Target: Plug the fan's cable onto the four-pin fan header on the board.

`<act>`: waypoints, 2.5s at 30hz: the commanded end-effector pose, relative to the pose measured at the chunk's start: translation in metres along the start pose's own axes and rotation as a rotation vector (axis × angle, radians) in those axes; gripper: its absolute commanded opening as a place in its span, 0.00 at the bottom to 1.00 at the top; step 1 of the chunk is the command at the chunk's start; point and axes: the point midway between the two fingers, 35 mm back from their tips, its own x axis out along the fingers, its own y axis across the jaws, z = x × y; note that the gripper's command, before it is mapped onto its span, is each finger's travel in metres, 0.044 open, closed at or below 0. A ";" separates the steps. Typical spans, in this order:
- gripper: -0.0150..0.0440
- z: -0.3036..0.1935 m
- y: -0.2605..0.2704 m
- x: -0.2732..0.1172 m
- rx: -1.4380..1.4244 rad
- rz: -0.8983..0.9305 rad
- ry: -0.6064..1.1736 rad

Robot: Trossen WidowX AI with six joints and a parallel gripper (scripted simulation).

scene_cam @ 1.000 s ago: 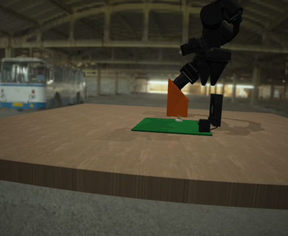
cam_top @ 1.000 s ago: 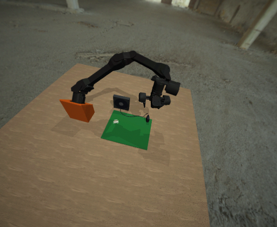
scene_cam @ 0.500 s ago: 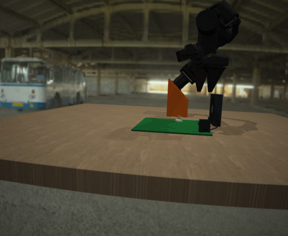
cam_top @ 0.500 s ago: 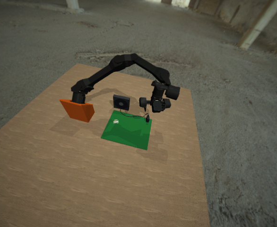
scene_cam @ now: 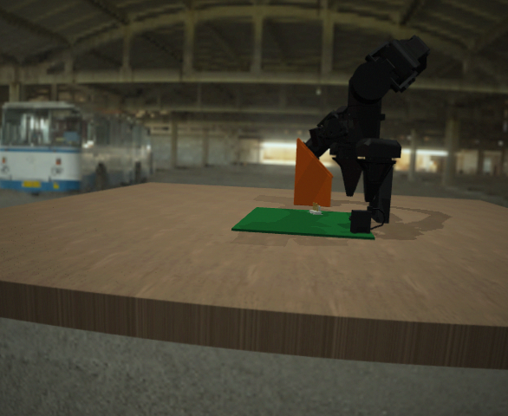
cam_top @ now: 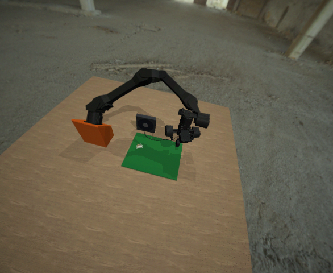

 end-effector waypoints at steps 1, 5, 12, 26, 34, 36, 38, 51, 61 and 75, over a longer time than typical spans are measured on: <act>1.00 -0.001 -0.001 0.009 0.004 -0.003 0.007; 1.00 -0.001 -0.001 0.016 0.004 -0.003 0.007; 1.00 -0.001 -0.001 0.027 0.004 -0.003 0.008; 1.00 -0.002 -0.002 0.049 0.004 -0.003 0.009; 0.78 -0.002 -0.001 0.046 0.000 -0.004 0.005; 0.69 -0.002 -0.001 0.046 0.000 -0.004 0.005; 0.60 -0.002 -0.001 0.046 0.000 -0.004 0.005; 0.25 -0.002 -0.001 0.044 0.001 -0.004 0.005; 0.25 0.001 -0.001 -0.002 0.004 -0.003 0.007; 0.25 0.015 -0.048 -0.009 -0.426 -0.005 0.003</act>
